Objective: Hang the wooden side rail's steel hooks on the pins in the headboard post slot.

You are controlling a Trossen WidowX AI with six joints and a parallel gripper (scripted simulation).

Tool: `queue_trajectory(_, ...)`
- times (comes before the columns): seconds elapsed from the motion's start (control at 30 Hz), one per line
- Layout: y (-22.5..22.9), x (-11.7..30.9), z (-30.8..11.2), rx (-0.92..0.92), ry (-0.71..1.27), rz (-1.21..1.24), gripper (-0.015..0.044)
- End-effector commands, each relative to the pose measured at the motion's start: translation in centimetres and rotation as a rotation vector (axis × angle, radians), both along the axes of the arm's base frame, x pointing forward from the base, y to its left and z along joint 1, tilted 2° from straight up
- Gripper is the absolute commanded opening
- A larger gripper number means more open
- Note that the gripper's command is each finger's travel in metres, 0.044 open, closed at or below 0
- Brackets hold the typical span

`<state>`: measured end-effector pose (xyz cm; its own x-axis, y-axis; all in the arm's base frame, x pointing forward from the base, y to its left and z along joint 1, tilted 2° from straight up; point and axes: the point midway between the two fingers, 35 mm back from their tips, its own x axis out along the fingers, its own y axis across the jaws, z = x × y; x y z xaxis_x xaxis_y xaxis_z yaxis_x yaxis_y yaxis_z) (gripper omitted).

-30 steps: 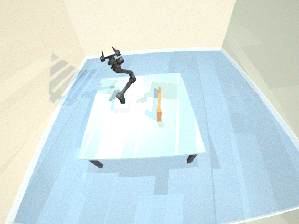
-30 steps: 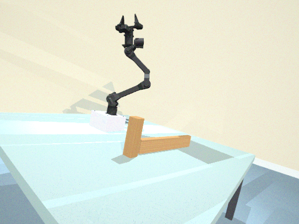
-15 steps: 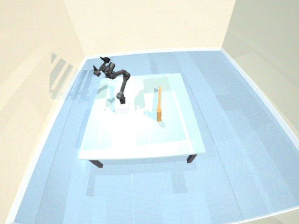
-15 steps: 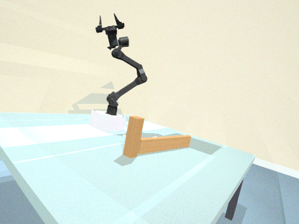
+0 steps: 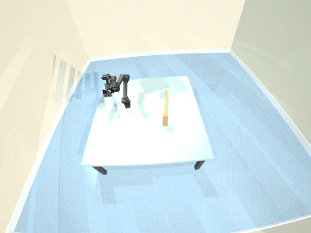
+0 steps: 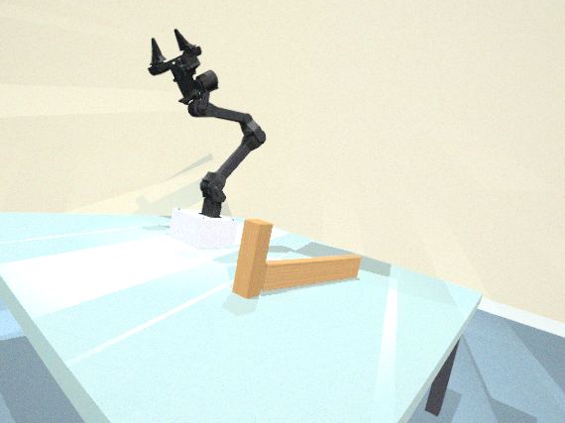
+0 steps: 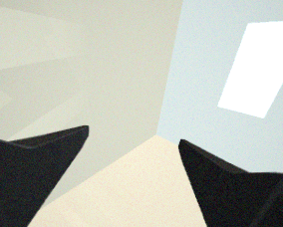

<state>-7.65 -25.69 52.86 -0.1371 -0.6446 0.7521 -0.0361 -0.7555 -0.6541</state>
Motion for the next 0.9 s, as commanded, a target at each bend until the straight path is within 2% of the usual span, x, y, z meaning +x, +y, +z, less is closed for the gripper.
queue_trajectory(0.0, -3.1, 1.6, -2.7, 0.049, -0.086, 0.149, 0.044)
queue_trajectory(0.47, -10.9, 10.6, -13.6, 0.29, -0.38, 0.612, 0.044)
queue_trajectory(0.87, -11.9, 20.5, -23.8, 0.543, -0.679, 0.964, 0.044)
